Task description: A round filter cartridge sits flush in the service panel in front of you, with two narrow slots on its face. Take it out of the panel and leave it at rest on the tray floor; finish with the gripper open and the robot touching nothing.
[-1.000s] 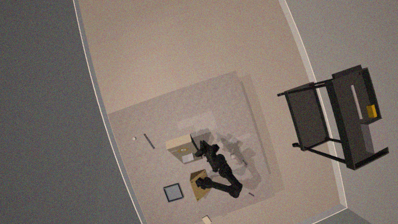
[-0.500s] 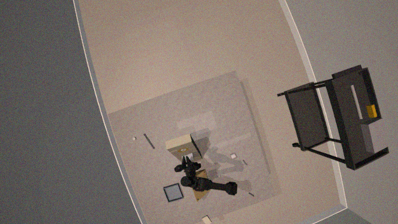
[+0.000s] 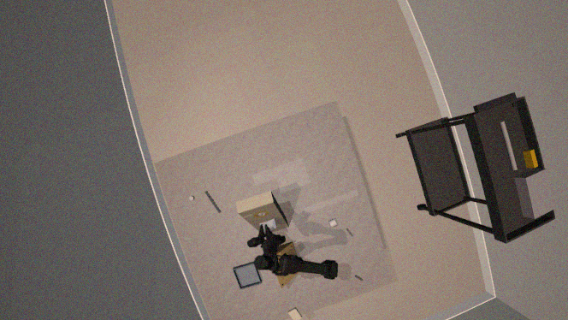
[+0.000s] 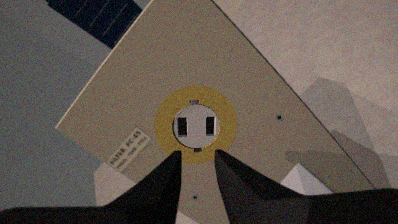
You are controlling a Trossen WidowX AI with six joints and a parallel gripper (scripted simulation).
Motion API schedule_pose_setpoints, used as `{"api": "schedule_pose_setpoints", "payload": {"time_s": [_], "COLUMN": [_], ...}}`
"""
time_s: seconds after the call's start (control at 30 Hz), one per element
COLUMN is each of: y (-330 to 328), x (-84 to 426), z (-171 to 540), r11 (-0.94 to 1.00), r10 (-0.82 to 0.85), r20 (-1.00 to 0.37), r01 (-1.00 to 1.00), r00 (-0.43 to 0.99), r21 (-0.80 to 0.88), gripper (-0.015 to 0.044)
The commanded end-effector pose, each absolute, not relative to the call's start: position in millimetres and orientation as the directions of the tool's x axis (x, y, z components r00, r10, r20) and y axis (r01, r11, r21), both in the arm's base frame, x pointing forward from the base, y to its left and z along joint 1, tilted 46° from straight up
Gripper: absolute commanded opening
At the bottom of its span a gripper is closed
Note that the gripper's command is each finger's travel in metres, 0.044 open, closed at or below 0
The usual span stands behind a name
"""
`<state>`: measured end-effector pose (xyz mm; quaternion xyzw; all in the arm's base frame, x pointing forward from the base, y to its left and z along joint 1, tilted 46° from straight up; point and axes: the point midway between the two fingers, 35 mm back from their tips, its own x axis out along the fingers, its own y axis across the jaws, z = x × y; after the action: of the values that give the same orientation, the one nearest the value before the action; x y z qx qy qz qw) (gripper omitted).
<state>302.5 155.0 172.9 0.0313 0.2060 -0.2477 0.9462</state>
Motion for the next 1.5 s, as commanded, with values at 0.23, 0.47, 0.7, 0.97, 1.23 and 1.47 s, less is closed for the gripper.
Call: {"api": "schedule_pose_setpoints", "payload": {"time_s": [0.23, 0.47, 0.7, 0.97, 1.23, 1.47], "y": [147.0, 141.7, 135.9, 130.0, 129.9, 130.2], "x": [315.7, 324.8, 333.6, 341.6, 340.8, 340.9], "z": [163.1, 158.9, 155.2, 152.4, 150.8, 150.9], "r11": [0.875, 0.875, 0.875, 0.876, 0.876, 0.876], "r10": [-0.459, -0.458, -0.458, -0.458, -0.458, -0.458], "r20": [-0.409, -0.408, -0.405, -0.4, -0.4, -0.4], "r01": [0.482, 0.481, 0.481, 0.48, 0.48, 0.48], "r00": [0.789, 0.789, 0.791, 0.794, 0.794, 0.794], "r21": [-0.052, -0.051, -0.051, -0.051, -0.052, -0.051], "gripper": [0.0105, 0.0105, 0.0105, 0.0105, 0.0105, 0.0105]}}
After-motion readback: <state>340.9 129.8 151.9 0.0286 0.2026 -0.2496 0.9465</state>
